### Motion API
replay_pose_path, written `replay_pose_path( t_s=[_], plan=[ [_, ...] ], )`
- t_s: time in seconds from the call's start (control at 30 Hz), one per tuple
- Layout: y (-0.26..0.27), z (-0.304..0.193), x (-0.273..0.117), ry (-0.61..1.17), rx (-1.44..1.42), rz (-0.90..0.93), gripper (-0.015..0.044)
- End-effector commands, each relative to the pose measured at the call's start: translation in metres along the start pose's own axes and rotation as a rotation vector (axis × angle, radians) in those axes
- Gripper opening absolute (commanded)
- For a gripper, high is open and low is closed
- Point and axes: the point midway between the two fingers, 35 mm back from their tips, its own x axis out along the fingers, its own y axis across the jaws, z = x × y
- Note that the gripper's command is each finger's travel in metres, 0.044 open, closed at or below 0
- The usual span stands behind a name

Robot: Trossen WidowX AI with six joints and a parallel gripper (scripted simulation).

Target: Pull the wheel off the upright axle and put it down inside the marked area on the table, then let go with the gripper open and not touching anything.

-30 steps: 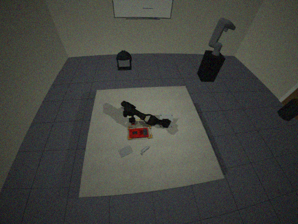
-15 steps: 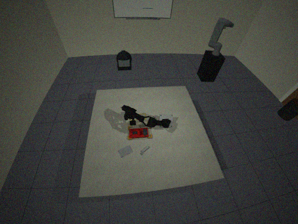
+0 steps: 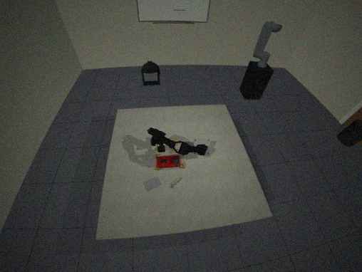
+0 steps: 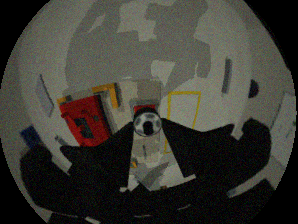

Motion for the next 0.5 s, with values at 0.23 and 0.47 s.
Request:
replay_pose_path(
  t_s=[0.23, 0.47],
  plan=[
    [-0.0004, 0.0004, -0.0026, -0.002, -0.003, -0.001, 0.0000],
    [-0.0004, 0.0005, -0.0049, -0.002, -0.003, -0.002, 0.0000]
  ],
)
